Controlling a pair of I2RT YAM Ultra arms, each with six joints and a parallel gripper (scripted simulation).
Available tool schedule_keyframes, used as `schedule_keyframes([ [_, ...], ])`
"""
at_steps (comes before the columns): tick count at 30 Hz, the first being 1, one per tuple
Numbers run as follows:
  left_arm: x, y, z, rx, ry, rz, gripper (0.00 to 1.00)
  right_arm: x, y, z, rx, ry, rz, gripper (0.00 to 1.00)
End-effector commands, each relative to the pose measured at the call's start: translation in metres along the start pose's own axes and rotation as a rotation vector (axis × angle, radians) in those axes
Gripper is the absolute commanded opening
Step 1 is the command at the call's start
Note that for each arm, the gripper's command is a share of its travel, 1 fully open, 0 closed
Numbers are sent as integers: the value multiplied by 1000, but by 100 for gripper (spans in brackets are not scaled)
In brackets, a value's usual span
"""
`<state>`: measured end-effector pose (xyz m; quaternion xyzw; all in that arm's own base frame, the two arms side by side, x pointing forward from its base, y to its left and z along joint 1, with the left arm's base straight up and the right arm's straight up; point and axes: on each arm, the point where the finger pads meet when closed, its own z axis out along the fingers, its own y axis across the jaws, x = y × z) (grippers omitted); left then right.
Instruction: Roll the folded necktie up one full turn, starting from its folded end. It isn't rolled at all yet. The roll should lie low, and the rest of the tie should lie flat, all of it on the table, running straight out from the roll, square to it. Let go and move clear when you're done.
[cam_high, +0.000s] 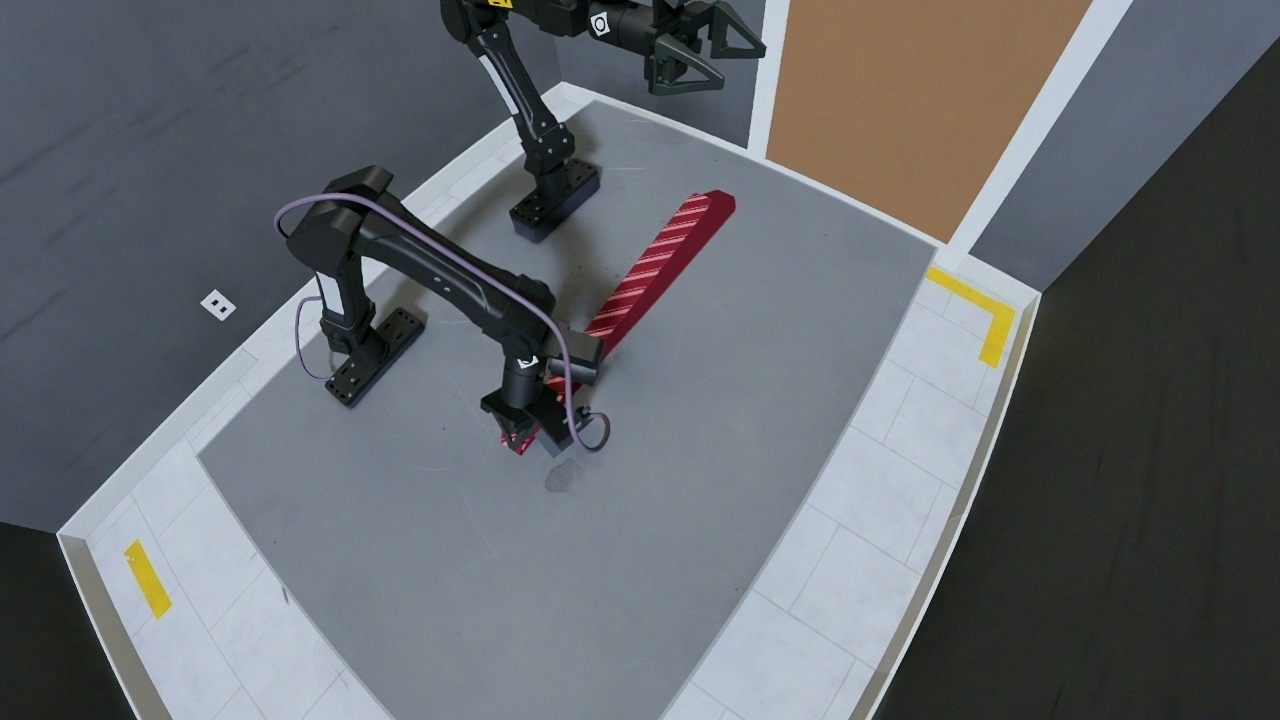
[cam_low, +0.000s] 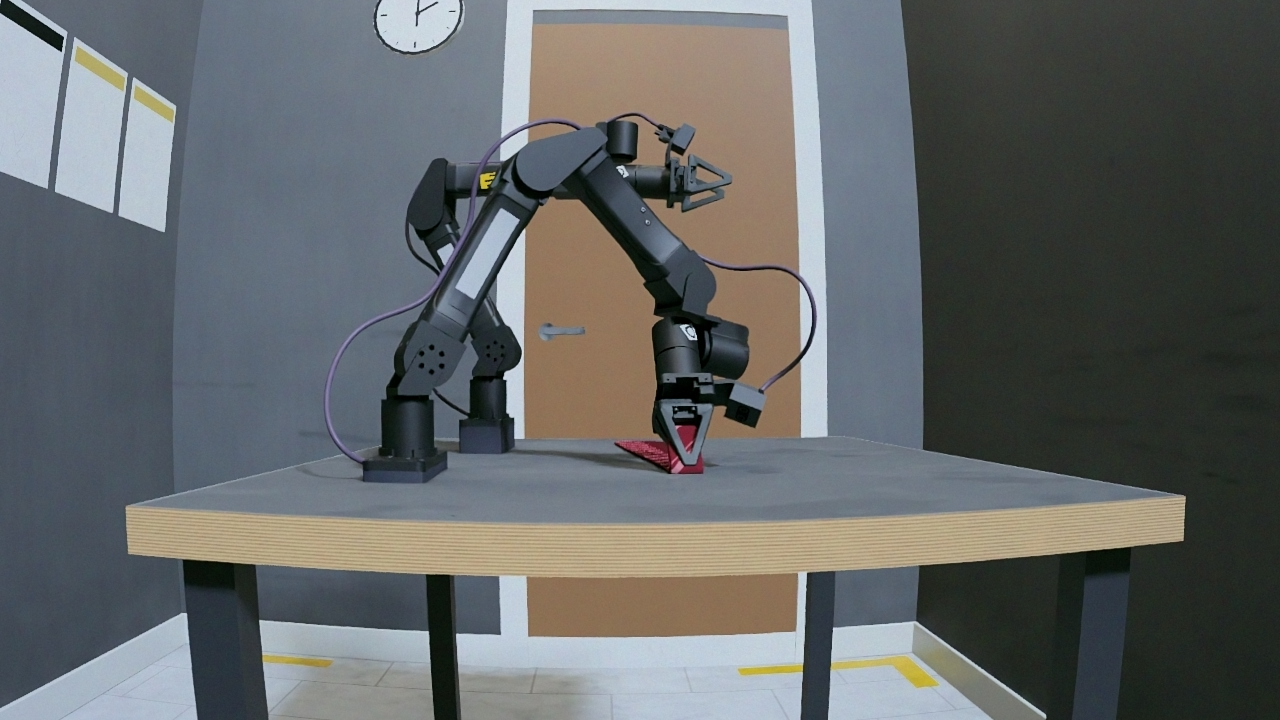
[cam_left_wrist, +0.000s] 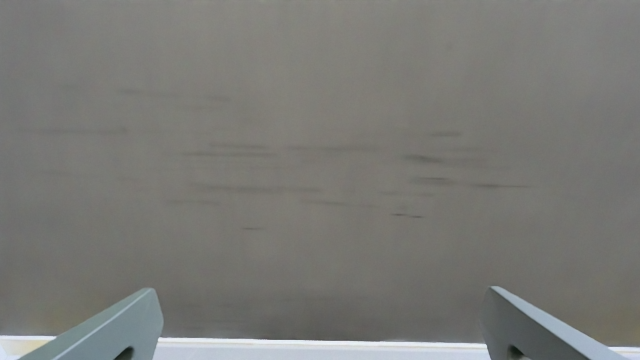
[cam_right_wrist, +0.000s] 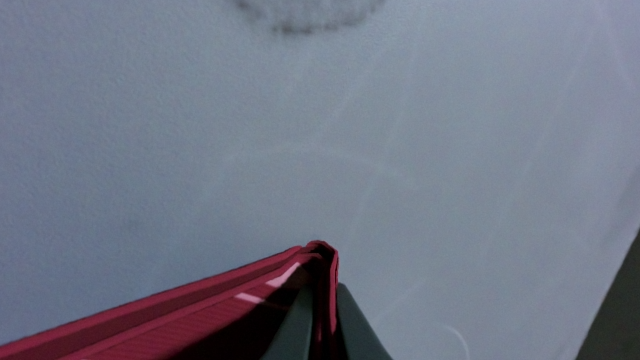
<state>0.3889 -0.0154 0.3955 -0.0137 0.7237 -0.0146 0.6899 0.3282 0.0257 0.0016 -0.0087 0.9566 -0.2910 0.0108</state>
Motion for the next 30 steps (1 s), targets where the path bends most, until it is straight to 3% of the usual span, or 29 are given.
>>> schedule_keyframes([
  [1,-20,-1,-2,11,-46,-12,100,-4,-4,-2,53,-1,20,7],
  [30,-20,-1,-2,11,-46,-12,100,-4,-4,-3,66,-1,20,8],
])
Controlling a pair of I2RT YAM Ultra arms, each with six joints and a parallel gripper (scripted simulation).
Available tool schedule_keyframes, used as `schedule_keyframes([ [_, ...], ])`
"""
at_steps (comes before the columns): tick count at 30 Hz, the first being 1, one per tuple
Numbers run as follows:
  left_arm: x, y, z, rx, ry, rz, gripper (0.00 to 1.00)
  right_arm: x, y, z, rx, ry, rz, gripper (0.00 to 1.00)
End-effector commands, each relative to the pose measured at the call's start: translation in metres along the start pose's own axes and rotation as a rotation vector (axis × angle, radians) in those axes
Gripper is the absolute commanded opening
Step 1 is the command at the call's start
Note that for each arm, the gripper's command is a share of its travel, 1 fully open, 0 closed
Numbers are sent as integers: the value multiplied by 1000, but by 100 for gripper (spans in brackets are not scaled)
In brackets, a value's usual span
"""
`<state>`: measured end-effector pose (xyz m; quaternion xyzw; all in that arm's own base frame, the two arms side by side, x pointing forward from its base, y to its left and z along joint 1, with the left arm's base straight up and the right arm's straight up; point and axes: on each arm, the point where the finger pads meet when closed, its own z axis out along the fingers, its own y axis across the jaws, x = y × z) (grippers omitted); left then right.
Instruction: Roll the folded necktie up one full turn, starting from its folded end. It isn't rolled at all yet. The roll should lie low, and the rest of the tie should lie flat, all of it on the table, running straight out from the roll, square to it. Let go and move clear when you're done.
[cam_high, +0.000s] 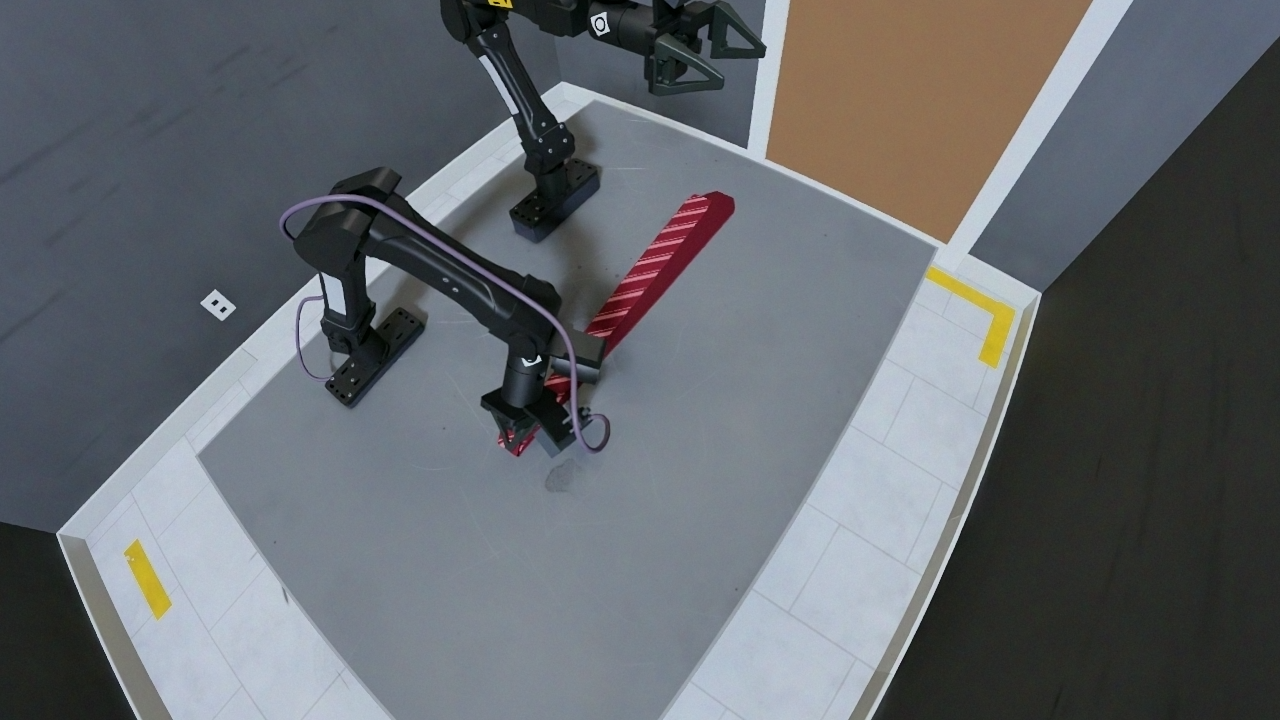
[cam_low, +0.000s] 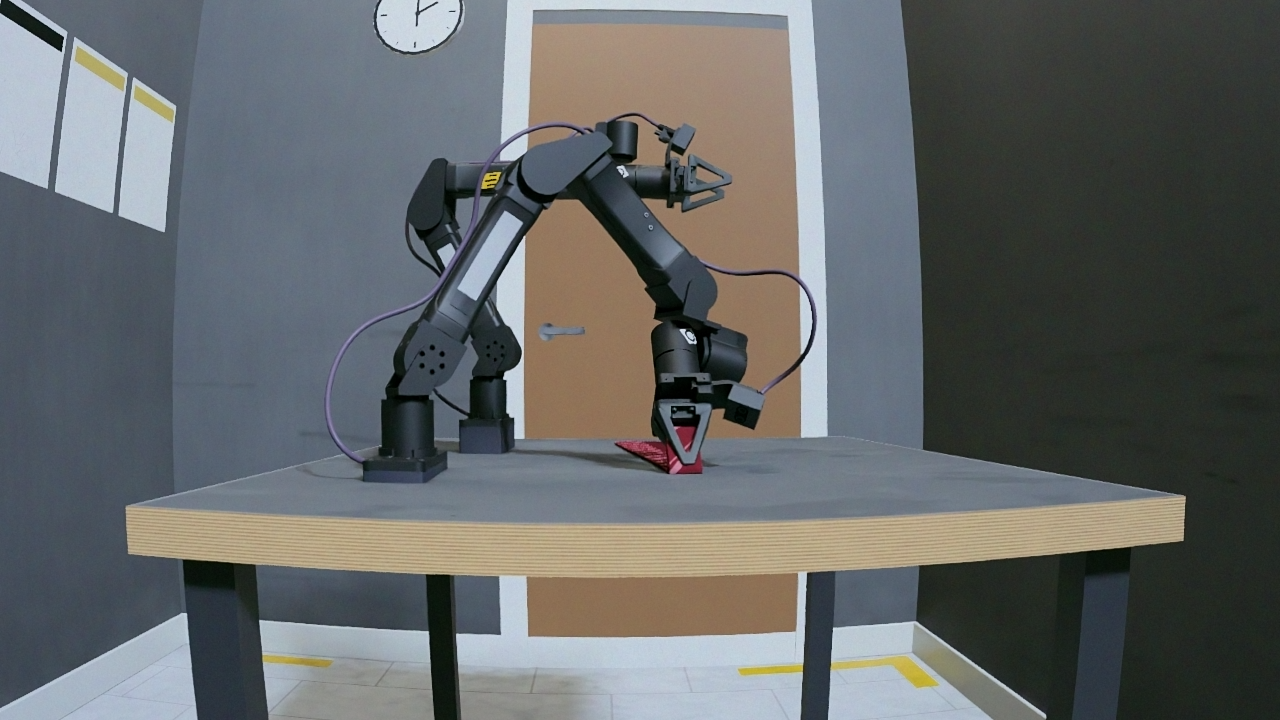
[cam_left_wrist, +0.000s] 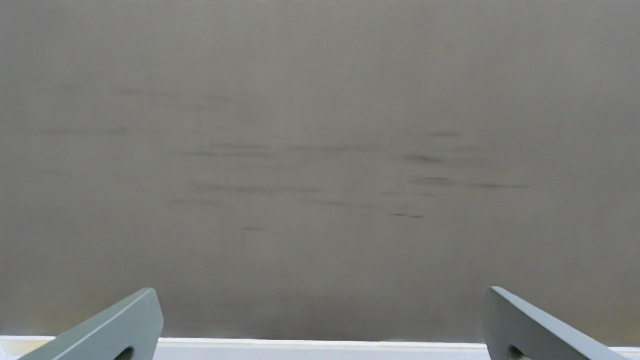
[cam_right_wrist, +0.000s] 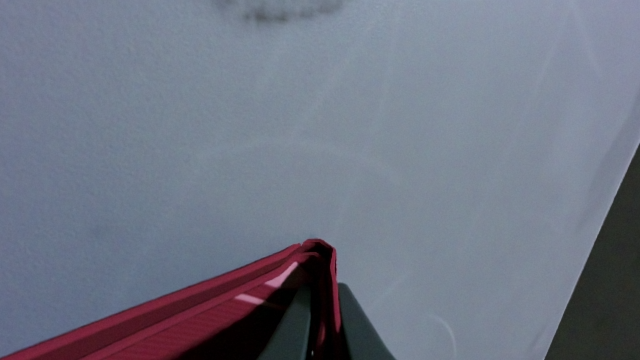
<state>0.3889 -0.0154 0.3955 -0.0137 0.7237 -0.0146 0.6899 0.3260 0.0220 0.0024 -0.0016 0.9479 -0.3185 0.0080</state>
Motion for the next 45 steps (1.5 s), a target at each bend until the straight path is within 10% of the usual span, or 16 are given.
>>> schedule_keyframes([
  [1,-20,-1,-2,11,-46,-12,100,-6,-1,-4,9,-10,9,8],
  [45,-20,-1,-2,11,-46,-12,100,-6,-1,-21,9,-10,9,11],
])
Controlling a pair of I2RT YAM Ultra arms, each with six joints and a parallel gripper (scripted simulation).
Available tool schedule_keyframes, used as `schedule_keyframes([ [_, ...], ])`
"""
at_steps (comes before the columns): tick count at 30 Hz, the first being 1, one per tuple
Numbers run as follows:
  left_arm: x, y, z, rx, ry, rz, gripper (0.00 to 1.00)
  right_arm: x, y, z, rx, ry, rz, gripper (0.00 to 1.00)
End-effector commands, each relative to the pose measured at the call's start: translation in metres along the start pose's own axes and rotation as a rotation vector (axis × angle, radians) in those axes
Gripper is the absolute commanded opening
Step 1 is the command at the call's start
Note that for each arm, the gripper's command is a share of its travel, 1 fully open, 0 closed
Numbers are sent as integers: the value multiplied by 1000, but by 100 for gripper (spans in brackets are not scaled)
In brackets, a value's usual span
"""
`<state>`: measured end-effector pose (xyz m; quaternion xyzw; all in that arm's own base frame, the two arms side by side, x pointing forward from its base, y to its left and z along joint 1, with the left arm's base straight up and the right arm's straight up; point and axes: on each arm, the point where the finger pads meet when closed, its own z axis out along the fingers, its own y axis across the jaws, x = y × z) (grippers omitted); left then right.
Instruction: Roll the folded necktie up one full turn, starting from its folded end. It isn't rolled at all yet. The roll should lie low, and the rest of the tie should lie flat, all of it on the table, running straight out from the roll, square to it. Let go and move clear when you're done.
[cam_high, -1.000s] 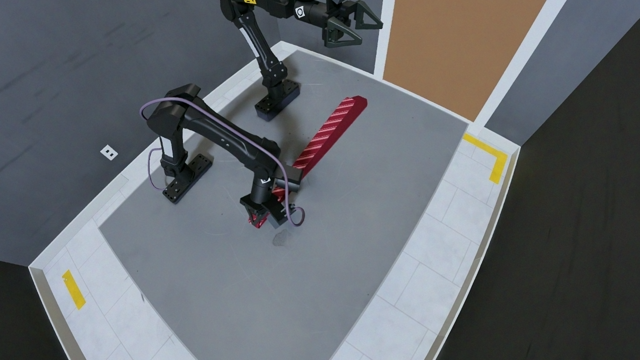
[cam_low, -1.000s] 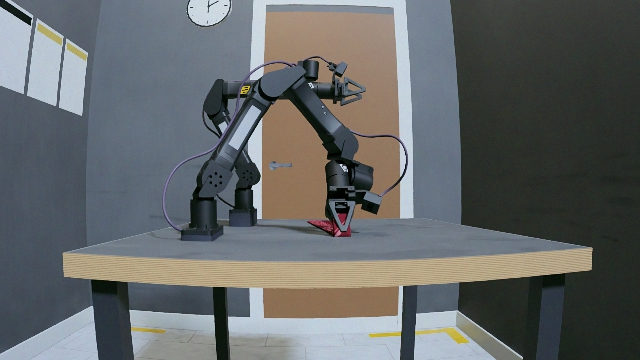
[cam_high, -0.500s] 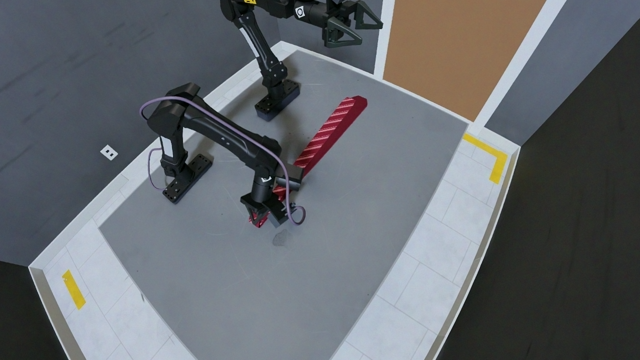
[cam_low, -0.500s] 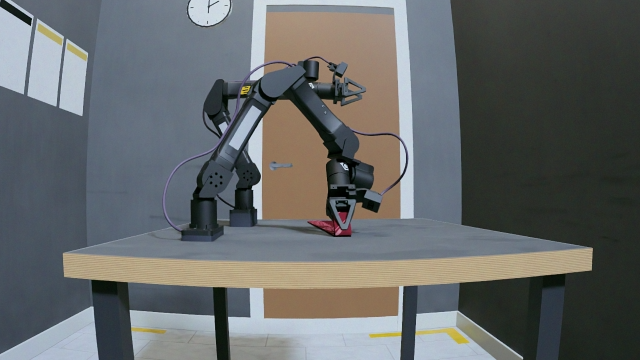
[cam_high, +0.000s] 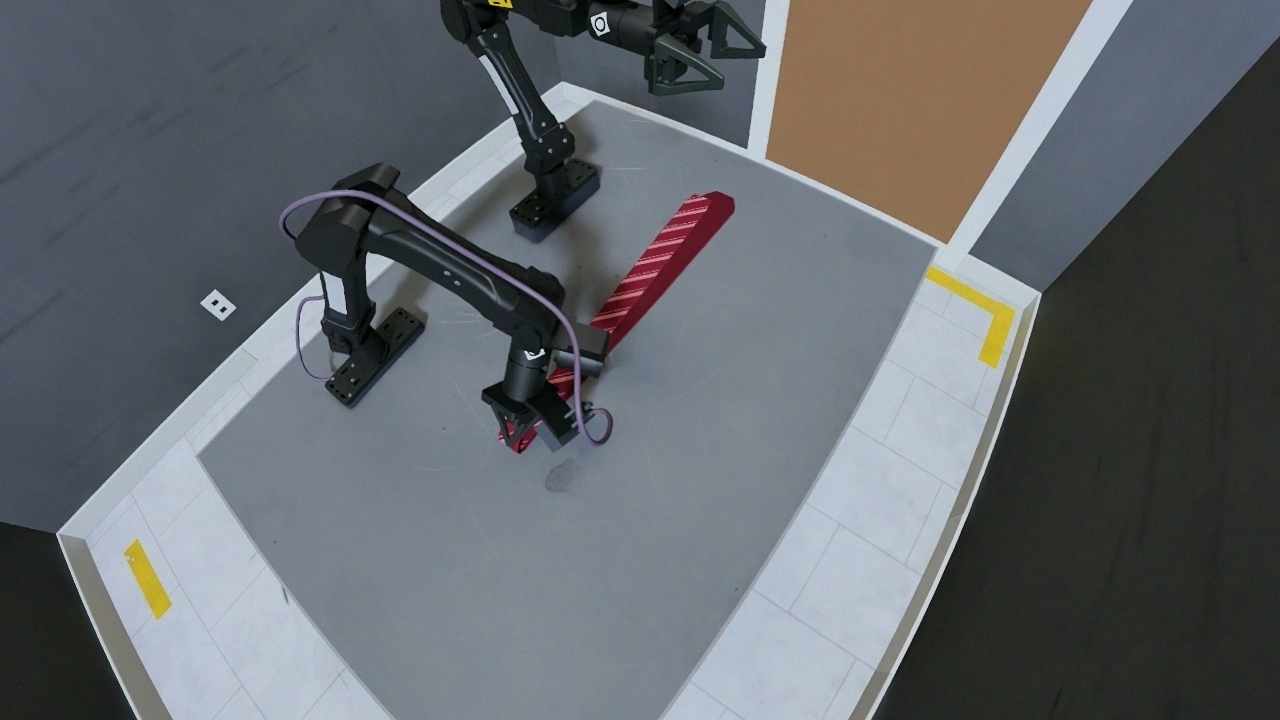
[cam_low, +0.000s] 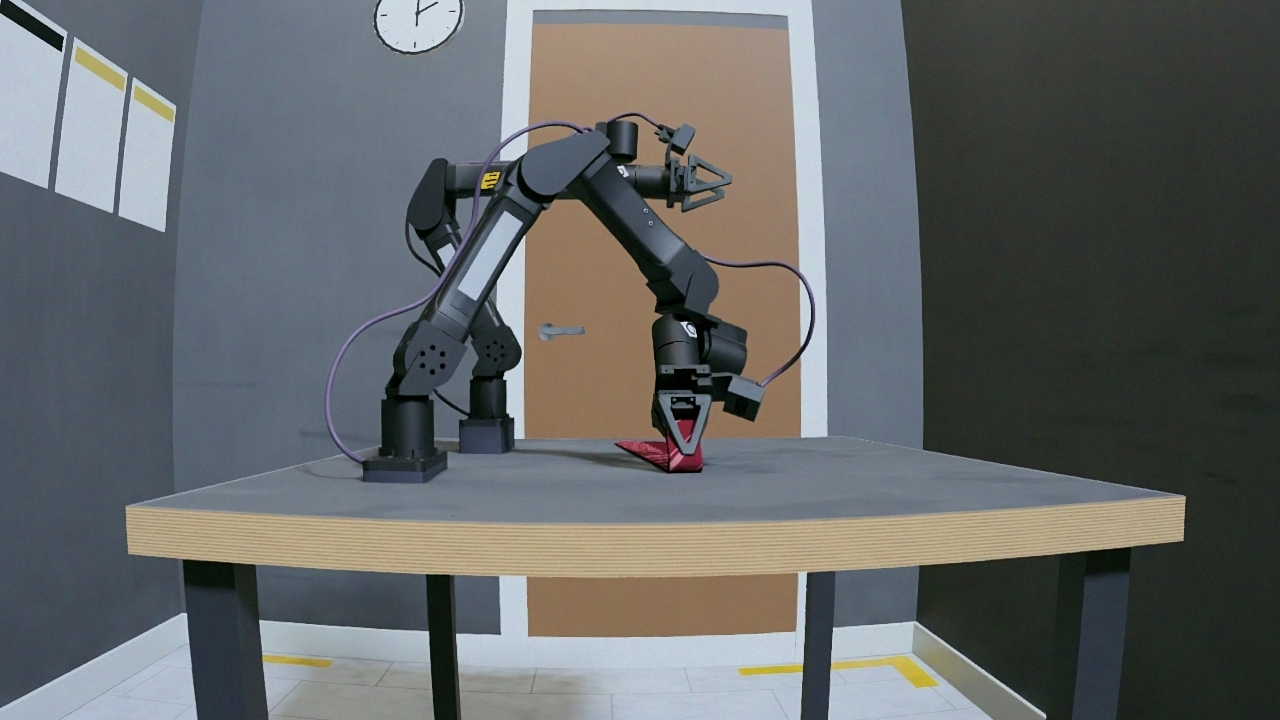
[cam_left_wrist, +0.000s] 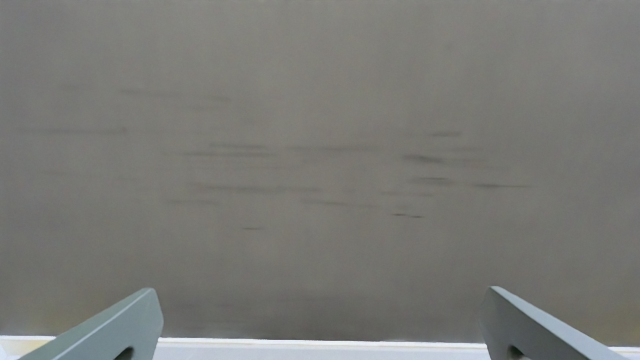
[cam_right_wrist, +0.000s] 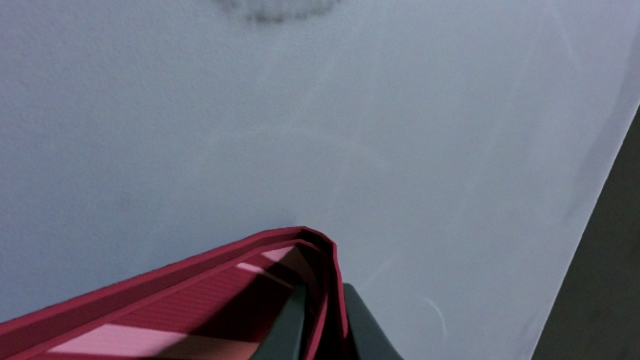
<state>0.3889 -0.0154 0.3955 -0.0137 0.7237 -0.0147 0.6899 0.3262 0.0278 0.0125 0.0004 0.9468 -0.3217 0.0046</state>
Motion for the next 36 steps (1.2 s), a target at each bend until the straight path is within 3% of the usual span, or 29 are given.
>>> schedule_keyframes([
  [1,-20,-1,-2,11,-46,-12,100,-5,0,-9,2,-18,8,11],
  [36,-20,-1,-2,11,-46,-12,100,-5,13,-8,2,-18,8,11],
])
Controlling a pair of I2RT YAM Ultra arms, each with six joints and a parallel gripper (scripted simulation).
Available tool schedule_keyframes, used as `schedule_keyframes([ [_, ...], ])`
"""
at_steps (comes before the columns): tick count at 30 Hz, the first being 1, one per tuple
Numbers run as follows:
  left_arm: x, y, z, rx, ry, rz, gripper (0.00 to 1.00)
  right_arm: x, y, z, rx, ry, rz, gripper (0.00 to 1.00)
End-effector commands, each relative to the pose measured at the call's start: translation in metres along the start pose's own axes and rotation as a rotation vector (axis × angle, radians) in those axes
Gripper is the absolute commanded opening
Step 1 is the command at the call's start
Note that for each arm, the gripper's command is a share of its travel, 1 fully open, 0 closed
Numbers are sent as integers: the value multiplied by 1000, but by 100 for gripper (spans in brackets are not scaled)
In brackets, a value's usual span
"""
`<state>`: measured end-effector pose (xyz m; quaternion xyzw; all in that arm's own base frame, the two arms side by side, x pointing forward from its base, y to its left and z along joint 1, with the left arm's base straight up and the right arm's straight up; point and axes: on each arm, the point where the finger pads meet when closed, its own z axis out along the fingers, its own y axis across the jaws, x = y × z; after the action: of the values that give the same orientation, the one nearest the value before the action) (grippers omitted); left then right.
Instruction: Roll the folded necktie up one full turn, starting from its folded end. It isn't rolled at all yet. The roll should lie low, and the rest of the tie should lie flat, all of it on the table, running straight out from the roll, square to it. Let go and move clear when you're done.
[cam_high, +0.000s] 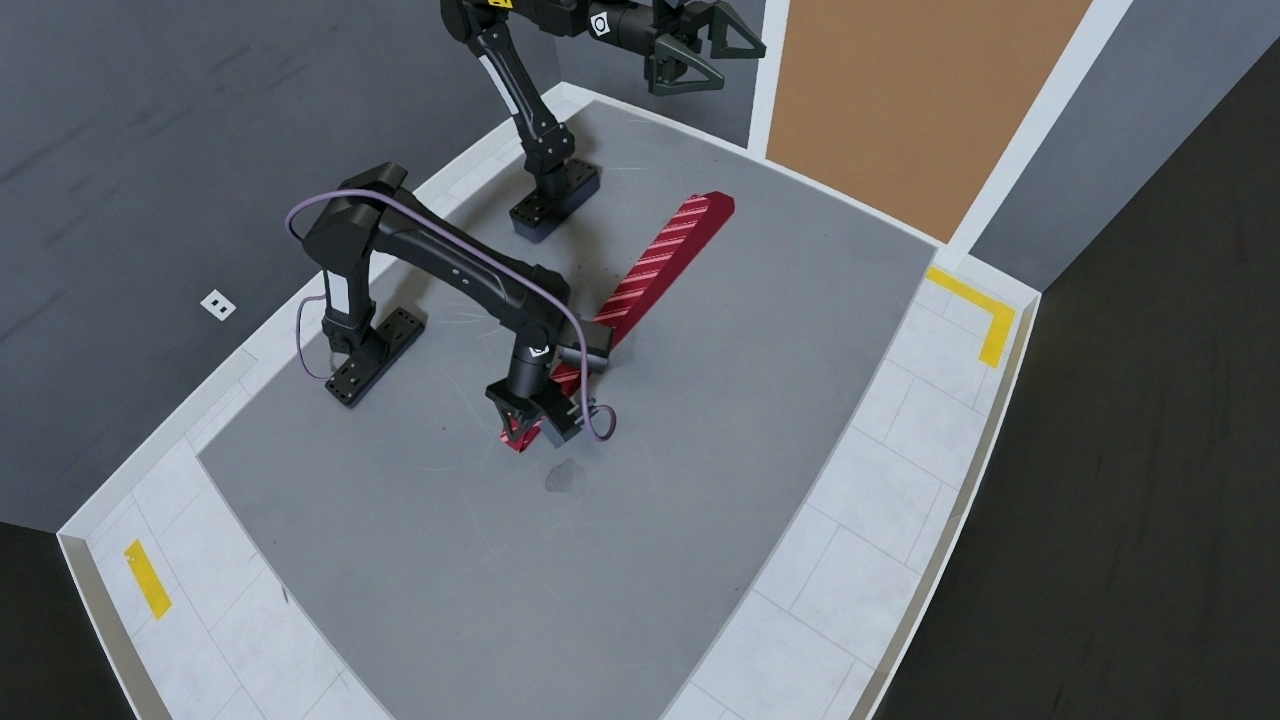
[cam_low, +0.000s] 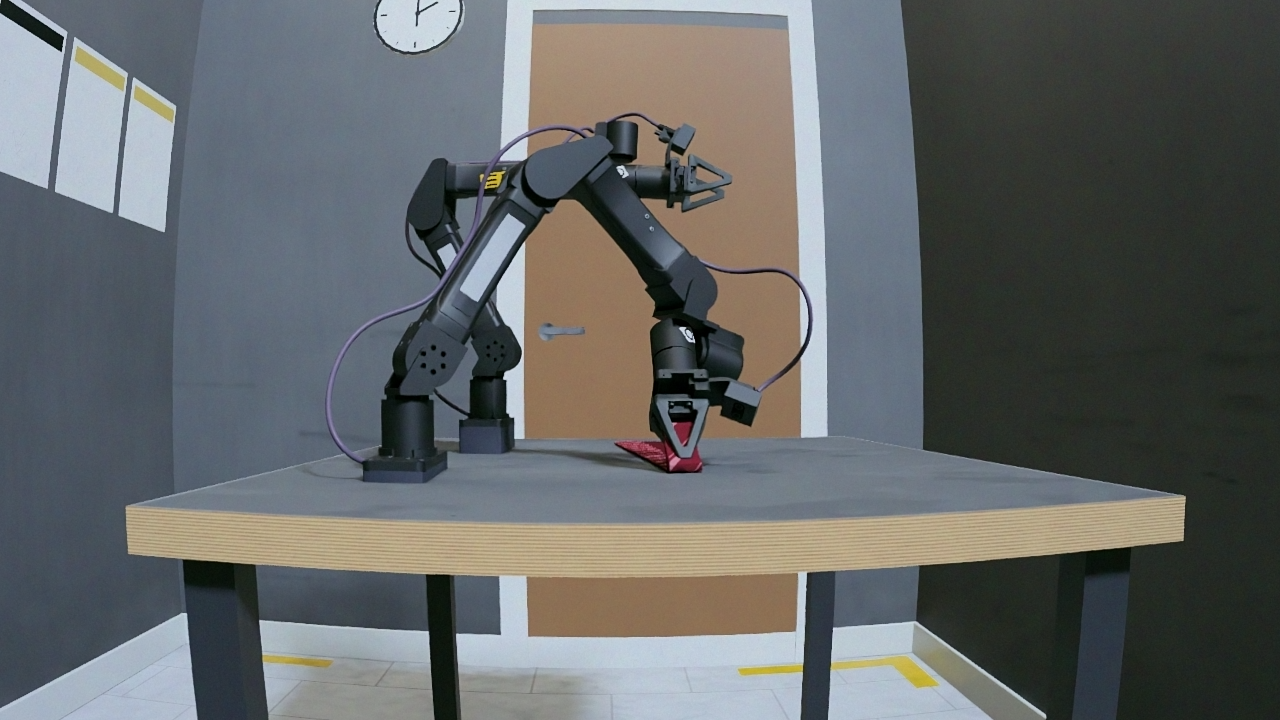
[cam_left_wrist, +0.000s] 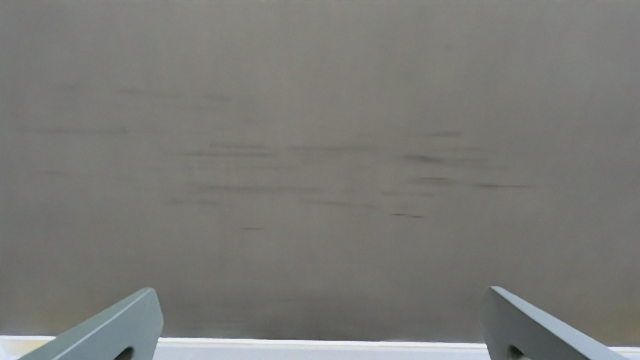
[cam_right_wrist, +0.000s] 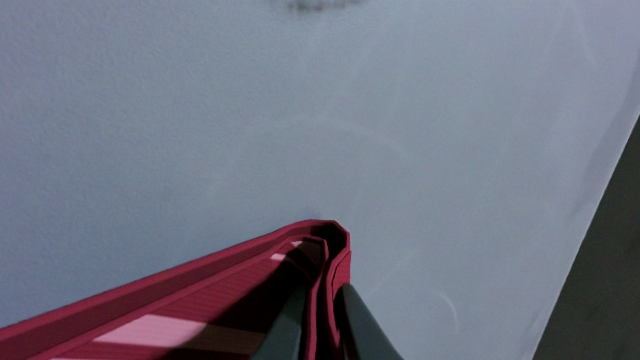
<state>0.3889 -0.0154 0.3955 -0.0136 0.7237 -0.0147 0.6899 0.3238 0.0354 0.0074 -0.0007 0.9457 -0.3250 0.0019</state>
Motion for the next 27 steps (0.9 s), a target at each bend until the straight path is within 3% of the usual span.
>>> schedule_keyframes([
  [1,-20,-1,-2,11,-46,-12,100,-8,4,-7,-5,-22,12,11],
  [27,-20,-1,-2,11,-46,-12,100,-8,9,-7,-5,-22,12,11],
])
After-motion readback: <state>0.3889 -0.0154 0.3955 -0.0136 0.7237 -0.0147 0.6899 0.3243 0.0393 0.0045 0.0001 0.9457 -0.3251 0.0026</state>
